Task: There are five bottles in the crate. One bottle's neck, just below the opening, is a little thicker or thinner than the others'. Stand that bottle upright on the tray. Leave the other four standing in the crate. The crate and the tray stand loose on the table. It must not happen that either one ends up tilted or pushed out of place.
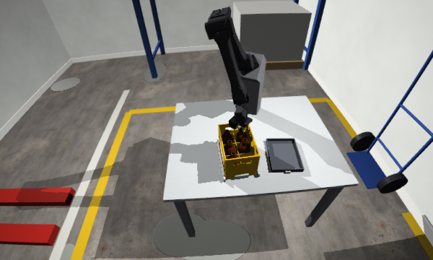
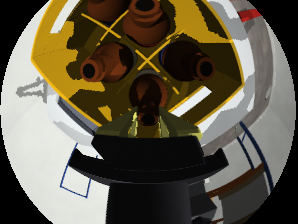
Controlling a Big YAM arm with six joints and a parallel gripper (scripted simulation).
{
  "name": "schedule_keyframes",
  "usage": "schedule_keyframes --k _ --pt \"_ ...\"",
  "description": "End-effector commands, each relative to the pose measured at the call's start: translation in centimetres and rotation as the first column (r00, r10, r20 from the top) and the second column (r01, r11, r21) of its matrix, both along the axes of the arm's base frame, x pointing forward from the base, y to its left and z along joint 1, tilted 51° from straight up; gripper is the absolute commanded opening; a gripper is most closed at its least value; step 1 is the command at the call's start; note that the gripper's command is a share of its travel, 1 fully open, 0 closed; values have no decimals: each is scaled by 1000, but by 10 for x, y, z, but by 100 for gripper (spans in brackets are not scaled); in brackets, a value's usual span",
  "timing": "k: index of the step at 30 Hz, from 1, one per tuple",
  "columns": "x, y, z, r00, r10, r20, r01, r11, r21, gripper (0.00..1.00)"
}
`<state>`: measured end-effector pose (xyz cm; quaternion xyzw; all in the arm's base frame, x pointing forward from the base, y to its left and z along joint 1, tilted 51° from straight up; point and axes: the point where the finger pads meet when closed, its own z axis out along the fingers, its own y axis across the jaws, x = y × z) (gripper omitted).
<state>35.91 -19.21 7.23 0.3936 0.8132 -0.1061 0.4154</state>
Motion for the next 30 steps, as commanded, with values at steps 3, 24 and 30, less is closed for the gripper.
schedule_keyframes --k 3,24,30 --pt "-1 -5 0 1000 -7 -1 7 1000 -5 0" --pt "-7 10 9 1000 3 4 -3 1000 3 0" --pt "-11 13 13 1000 2 6 -2 1000 3 0"
